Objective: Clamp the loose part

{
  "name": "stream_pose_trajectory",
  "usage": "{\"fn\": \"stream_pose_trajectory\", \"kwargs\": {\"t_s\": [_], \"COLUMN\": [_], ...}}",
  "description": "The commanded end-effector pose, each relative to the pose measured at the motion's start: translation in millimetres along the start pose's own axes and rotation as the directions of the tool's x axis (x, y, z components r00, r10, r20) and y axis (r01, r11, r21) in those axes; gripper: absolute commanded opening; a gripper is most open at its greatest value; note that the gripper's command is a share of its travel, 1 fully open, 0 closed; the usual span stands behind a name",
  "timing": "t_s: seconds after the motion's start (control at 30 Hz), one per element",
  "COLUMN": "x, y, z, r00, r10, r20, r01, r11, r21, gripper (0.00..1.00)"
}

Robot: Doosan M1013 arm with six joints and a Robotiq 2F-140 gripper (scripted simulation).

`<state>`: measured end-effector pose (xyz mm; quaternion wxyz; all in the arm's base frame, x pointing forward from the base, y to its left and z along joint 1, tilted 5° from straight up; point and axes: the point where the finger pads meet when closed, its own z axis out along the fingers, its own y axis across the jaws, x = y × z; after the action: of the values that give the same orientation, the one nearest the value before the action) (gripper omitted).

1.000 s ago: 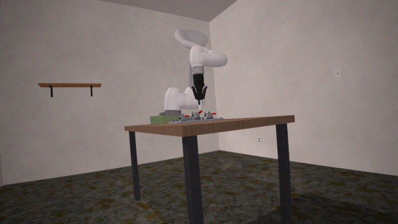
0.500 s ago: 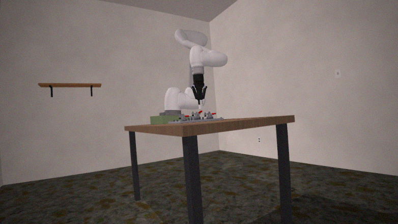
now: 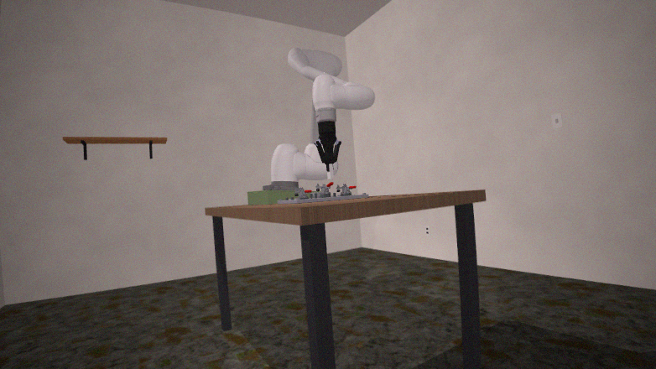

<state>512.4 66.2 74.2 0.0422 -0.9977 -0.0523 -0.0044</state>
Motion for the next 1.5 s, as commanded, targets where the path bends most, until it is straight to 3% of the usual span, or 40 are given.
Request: {"fn": "stream_pose_trajectory", "kwargs": {"t_s": [0.0, 0.97, 1.47], "x": [1.4, 1.4, 2.8], "y": [3.2, 3.3, 6.4], "z": [-3.2, -3.1, 7.8], "r00": [1.0, 1.0, 1.0], "r10": [0.001, 0.001, 0.001], "r20": [-0.003, -0.003, -0.003], "r01": [-0.001, -0.001, -0.001], "r11": [1.0, 1.0, 1.0], "r21": [-0.002, -0.002, -0.002], "gripper": [0.1, 0.1, 0.1]}}
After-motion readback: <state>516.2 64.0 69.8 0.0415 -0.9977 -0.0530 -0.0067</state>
